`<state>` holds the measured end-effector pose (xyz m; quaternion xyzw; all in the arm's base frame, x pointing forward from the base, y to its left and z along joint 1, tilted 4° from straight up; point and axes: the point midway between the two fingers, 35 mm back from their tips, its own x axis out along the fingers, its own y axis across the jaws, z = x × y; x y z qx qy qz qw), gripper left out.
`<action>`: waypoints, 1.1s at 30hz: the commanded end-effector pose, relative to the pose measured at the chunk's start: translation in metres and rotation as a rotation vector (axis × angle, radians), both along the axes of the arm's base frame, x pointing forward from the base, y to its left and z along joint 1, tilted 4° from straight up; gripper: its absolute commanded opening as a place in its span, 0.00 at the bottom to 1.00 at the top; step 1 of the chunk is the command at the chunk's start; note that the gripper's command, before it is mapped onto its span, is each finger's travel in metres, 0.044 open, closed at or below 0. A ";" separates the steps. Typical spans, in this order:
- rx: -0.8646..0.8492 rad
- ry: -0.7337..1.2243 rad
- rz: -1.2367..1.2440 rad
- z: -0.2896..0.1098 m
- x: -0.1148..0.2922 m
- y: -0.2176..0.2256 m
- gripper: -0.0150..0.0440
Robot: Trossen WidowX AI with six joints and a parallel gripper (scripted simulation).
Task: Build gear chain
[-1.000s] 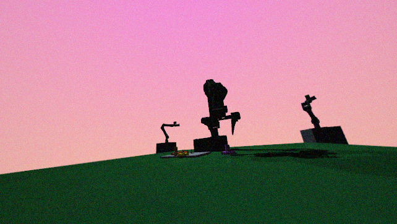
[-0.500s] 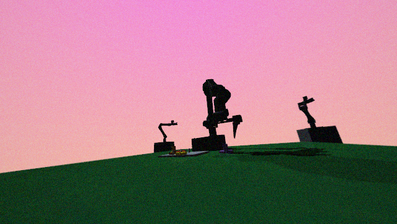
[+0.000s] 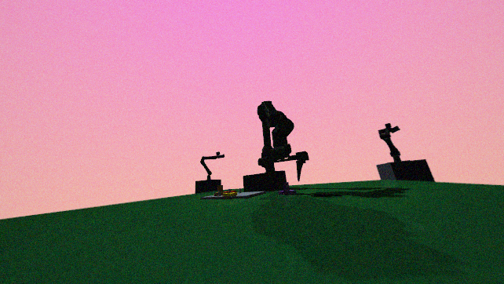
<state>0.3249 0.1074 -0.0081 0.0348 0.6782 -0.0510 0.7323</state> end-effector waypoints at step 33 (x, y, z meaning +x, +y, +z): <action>-0.006 0.004 -0.003 -0.008 0.000 -0.001 0.25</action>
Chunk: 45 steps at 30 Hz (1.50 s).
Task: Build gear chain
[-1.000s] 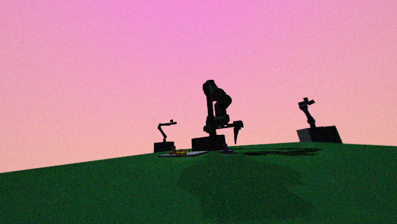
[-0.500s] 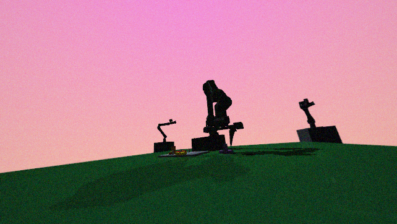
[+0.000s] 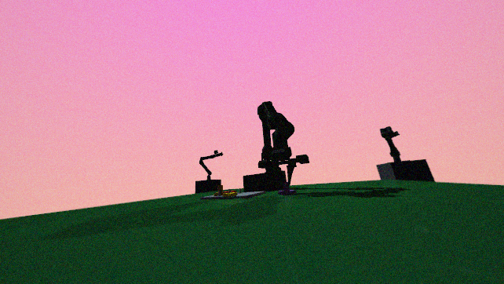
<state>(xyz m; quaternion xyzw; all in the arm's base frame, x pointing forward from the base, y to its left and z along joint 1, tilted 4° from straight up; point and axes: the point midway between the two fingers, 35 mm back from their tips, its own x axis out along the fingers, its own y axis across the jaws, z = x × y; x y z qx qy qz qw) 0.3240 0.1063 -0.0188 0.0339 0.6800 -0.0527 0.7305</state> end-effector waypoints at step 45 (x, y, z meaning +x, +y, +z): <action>-0.002 -0.002 -0.001 0.134 0.002 0.003 0.25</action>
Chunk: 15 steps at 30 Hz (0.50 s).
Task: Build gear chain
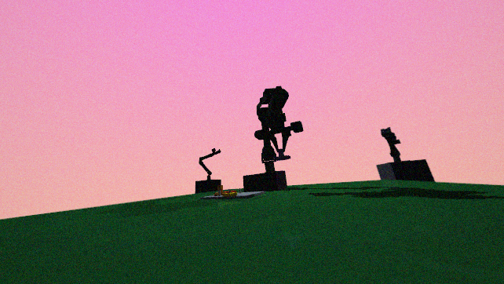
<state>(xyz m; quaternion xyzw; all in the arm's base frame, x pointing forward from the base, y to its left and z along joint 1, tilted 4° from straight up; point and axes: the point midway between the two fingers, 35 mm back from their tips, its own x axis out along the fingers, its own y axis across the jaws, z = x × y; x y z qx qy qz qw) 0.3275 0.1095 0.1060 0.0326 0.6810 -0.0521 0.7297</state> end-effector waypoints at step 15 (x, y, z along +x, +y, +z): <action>-0.001 -0.007 -0.006 0.013 0.007 -0.020 0.25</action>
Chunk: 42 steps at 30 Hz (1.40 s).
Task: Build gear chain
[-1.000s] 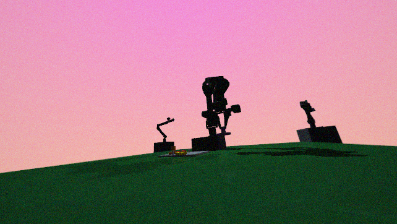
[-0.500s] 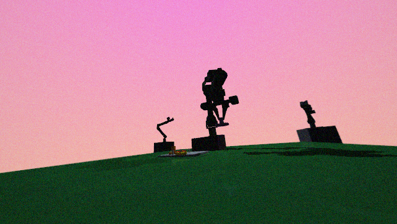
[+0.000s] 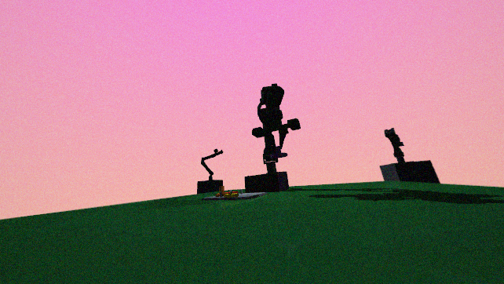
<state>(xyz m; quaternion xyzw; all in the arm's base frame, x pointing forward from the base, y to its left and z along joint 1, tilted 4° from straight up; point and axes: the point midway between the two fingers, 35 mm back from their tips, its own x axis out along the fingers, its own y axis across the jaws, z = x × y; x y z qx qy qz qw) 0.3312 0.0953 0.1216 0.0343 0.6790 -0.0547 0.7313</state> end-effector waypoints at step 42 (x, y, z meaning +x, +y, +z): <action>-0.011 -0.009 -0.010 -0.033 0.036 -0.113 0.25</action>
